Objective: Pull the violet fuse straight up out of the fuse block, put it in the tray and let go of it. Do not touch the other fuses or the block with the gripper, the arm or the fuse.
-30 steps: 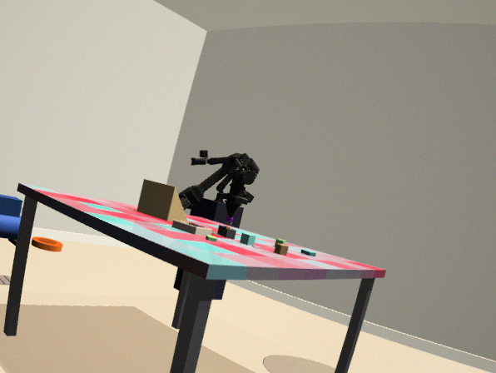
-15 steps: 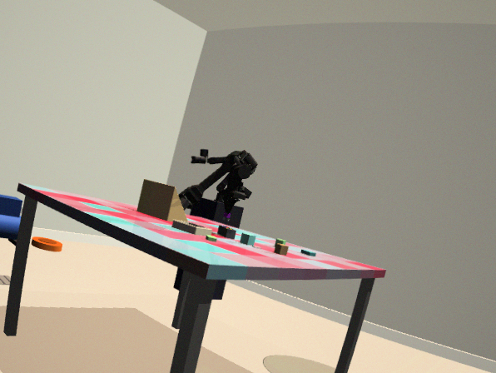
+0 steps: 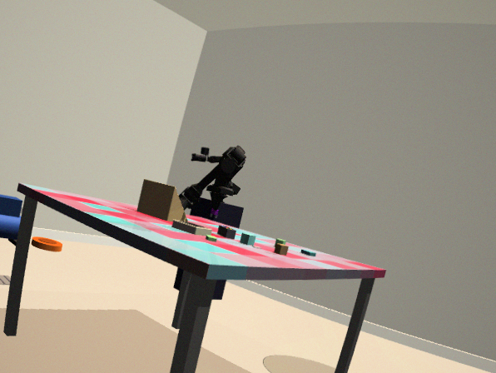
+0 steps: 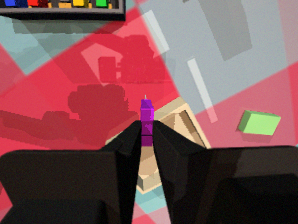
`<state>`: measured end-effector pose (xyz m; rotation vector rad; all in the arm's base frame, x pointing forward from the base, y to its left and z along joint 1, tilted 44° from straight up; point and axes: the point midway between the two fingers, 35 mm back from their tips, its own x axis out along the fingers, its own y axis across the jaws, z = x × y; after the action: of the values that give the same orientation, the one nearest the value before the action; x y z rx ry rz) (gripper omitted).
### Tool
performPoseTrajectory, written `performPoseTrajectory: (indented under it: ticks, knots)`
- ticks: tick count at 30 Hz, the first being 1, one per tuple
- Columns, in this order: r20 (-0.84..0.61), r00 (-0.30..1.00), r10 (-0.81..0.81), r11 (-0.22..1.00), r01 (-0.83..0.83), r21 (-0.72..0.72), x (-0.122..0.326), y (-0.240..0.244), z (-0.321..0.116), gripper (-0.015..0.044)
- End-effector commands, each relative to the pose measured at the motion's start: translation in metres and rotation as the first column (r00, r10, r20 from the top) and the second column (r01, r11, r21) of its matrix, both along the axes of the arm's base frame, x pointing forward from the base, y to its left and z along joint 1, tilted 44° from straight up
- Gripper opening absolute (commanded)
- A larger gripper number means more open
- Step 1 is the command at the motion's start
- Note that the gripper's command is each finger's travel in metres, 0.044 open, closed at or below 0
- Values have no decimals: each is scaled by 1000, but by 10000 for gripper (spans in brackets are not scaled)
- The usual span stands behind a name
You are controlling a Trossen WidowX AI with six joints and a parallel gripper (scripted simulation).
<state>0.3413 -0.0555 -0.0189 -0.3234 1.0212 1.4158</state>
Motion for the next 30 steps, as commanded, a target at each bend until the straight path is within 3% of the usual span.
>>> performPoseTrajectory:
  ticks: [1, 13, 30]
  knots:
    - [-8, 1000, 6, 1000, -6, 0, -1, -15, -17, 0]
    - [-8, 1000, 10, 1000, -10, 7, -9, -63, -68, 0]
    - [-8, 1000, 10, 1000, -10, 7, -12, -49, -85, 0]
